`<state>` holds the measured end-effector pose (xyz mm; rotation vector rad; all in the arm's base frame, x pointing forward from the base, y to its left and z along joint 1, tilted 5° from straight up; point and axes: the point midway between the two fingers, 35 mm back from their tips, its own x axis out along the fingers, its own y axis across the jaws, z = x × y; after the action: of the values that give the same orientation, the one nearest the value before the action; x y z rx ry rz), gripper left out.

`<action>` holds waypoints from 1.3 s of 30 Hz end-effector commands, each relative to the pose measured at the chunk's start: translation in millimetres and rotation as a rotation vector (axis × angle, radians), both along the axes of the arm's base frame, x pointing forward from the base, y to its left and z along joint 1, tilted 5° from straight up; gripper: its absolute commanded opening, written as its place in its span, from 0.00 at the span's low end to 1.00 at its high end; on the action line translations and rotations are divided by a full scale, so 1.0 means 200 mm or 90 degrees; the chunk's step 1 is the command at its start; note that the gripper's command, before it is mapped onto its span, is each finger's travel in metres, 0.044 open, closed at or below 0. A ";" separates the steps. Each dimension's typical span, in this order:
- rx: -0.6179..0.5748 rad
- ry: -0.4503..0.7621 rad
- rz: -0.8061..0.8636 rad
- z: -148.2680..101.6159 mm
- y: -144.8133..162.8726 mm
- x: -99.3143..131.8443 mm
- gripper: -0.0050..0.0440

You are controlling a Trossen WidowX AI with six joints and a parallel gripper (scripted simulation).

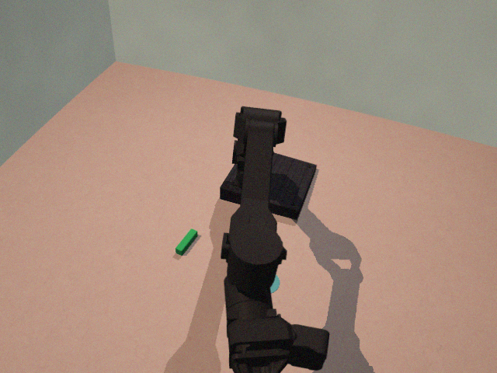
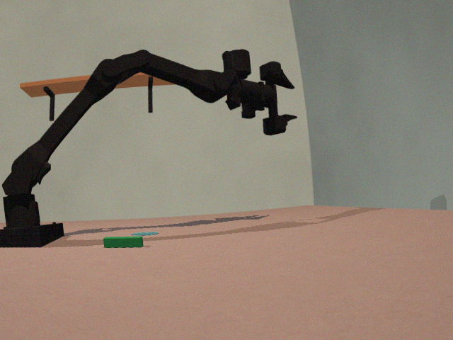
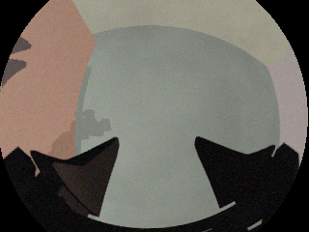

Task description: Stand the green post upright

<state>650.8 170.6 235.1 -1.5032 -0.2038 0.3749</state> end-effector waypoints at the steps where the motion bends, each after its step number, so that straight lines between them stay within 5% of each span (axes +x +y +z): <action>1: 0.000 0.000 0.000 0.00 0.00 0.00 0.92; 18: 0.002 0.004 -0.002 0.00 -0.01 0.00 0.87; 24: 0.069 0.143 -0.071 -0.14 -0.25 -0.07 0.58; 39: 0.250 0.446 -0.296 -0.46 -0.79 -0.46 0.58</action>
<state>582.5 36.2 151.0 -1.0188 0.4736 0.4589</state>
